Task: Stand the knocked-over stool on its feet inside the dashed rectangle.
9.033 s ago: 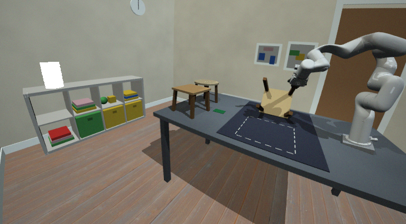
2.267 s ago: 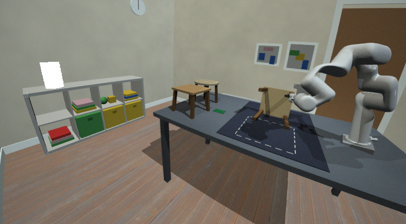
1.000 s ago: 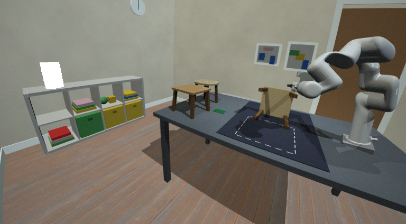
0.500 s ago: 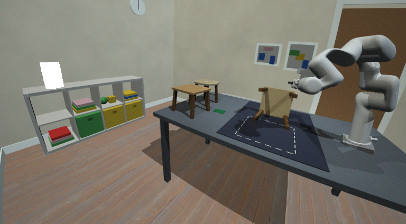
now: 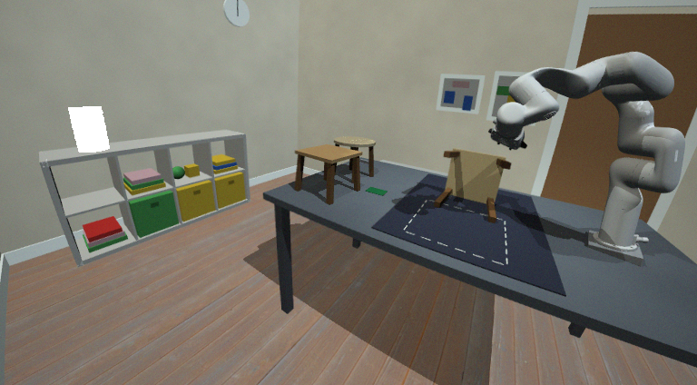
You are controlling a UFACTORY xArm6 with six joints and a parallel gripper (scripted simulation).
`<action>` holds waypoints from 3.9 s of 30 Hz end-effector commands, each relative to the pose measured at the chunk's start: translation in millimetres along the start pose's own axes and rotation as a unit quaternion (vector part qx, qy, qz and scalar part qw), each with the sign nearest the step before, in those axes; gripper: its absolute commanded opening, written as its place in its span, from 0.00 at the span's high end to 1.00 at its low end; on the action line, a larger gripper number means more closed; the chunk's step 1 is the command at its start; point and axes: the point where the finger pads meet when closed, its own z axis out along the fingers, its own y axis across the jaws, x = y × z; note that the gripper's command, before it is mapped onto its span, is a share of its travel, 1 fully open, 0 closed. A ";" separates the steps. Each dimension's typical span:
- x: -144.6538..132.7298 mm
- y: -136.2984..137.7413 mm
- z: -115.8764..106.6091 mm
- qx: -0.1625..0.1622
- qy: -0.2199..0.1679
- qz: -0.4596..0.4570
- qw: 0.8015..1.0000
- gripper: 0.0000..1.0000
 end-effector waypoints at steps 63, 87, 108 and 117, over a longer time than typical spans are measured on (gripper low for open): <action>24.9 -81.7 160.8 -0.308 -0.514 0.565 0.567 0.55; 12.2 -77.8 166.8 -0.308 -0.514 0.565 0.567 0.55; 3.3 -75.7 170.8 -0.308 -0.514 0.565 0.567 0.55; -9.6 -78.9 174.7 -0.308 -0.514 0.565 0.567 0.55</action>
